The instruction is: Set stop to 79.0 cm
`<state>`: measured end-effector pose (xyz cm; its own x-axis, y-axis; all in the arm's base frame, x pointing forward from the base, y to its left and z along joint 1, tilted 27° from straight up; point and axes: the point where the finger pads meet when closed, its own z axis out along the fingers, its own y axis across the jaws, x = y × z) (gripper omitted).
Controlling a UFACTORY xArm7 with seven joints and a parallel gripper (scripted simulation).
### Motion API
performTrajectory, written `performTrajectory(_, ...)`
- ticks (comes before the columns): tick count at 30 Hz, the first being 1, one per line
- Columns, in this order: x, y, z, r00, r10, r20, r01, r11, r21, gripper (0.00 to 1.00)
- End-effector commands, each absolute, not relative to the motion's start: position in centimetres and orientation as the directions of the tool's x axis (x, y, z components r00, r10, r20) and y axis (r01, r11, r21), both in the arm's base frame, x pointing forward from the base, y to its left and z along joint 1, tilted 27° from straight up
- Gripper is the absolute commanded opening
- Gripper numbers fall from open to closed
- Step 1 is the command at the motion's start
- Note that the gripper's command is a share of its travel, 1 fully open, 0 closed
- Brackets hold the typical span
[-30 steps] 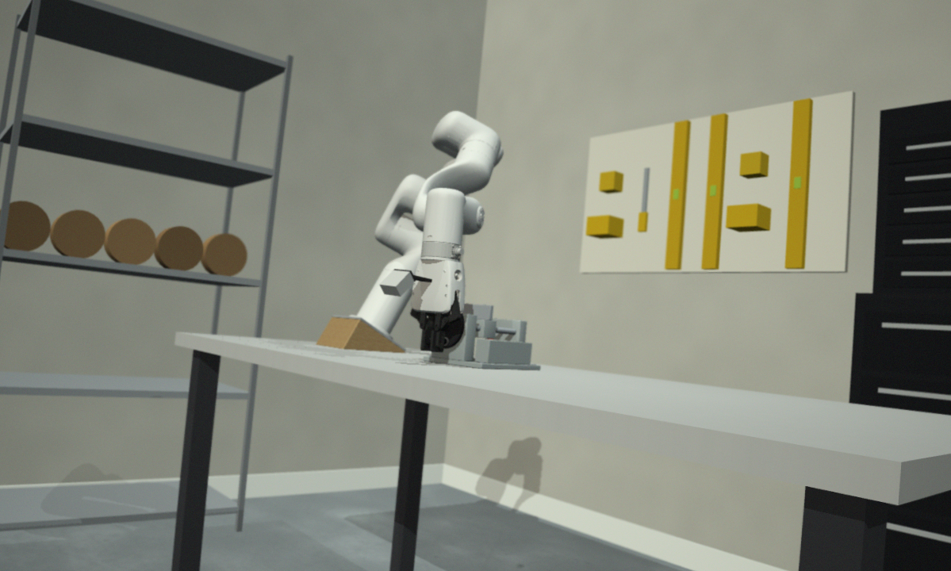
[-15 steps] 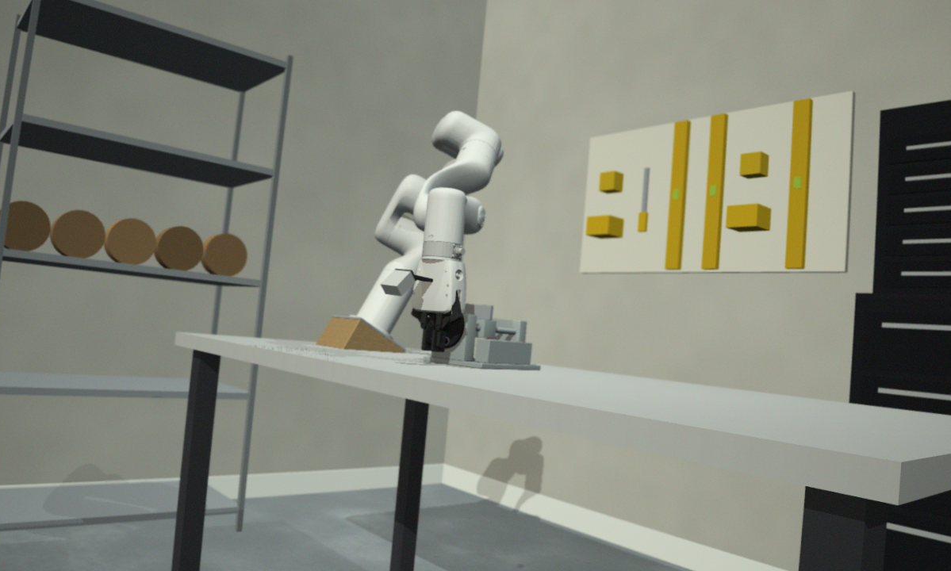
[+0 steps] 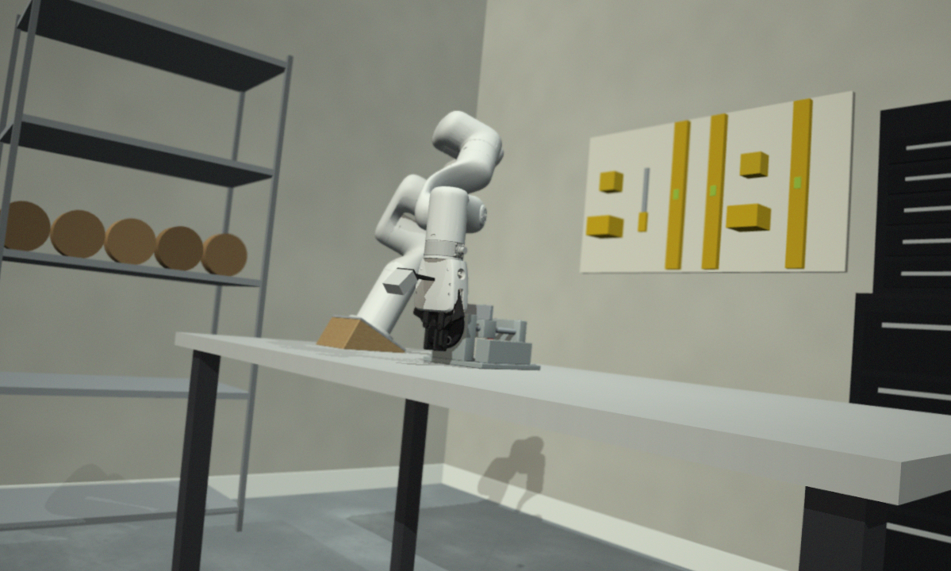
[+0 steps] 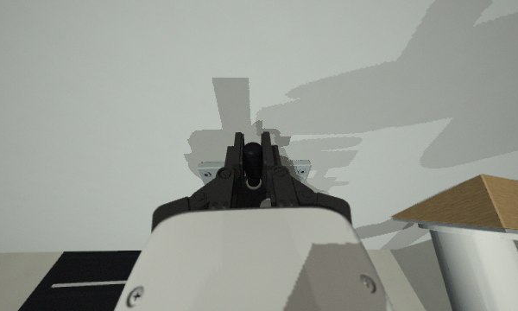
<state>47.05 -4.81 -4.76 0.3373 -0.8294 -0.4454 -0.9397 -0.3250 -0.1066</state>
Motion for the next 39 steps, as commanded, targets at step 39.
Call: performTrajectory(39,48.7,-6.4,-0.8,0.338,-0.831,-0.441,-0.940,-0.323,-0.111,0.06)
